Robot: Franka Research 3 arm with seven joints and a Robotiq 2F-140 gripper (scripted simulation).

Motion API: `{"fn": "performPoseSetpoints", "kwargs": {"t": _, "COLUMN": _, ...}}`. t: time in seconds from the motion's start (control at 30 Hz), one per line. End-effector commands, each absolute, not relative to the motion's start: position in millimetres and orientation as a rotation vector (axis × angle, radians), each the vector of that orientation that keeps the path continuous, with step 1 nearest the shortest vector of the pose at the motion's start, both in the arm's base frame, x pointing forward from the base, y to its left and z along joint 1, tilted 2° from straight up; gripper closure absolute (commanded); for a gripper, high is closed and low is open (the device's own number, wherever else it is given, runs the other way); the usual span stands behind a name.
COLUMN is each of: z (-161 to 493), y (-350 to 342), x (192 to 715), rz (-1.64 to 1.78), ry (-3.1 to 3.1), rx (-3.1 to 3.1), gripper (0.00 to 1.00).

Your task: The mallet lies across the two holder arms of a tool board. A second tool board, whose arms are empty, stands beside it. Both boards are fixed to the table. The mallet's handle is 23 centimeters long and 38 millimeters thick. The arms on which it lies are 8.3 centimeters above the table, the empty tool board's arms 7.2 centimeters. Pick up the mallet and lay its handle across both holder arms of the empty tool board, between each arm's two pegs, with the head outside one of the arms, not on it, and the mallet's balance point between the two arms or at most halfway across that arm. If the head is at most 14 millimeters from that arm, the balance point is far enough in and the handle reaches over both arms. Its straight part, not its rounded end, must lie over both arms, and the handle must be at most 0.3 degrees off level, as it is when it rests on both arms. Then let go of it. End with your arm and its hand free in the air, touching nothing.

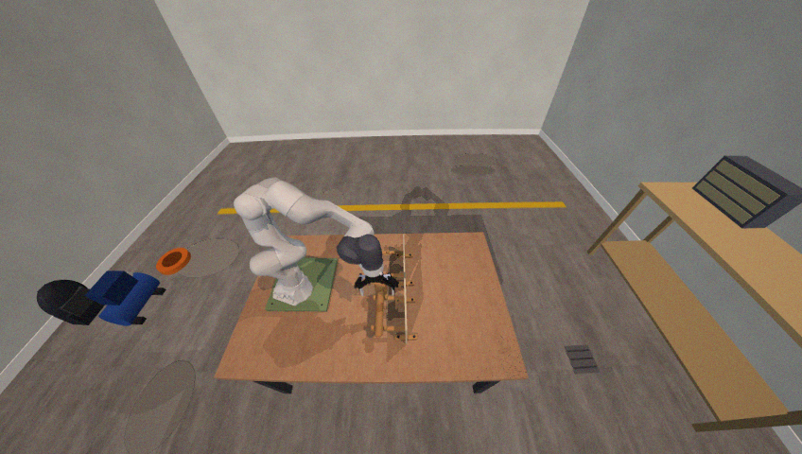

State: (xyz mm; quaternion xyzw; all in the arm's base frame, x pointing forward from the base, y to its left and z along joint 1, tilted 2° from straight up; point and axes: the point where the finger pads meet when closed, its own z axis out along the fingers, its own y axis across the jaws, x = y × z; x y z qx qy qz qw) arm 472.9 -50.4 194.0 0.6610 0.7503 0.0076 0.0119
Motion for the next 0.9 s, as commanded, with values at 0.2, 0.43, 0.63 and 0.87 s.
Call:
{"fn": "performPoseSetpoints", "kwargs": {"t": 0.2, "z": 194.8, "y": -50.7, "x": 475.3, "rz": 0.027, "ry": 2.327, "rx": 2.064, "gripper": 0.00}}
{"fn": "performPoseSetpoints", "kwargs": {"t": 0.43, "z": 192.9, "y": -50.8, "x": 475.5, "rz": 0.026, "ry": 2.327, "rx": 2.064, "gripper": 0.00}}
{"fn": "performPoseSetpoints", "kwargs": {"t": 0.63, "z": 189.2, "y": -51.0, "x": 475.7, "rz": 0.026, "ry": 2.327, "rx": 2.064, "gripper": 0.00}}
{"fn": "performPoseSetpoints", "kwargs": {"t": 0.87, "z": 182.9, "y": -51.2, "x": 476.2, "rz": 0.025, "ry": 2.326, "rx": 2.065, "gripper": 0.00}}
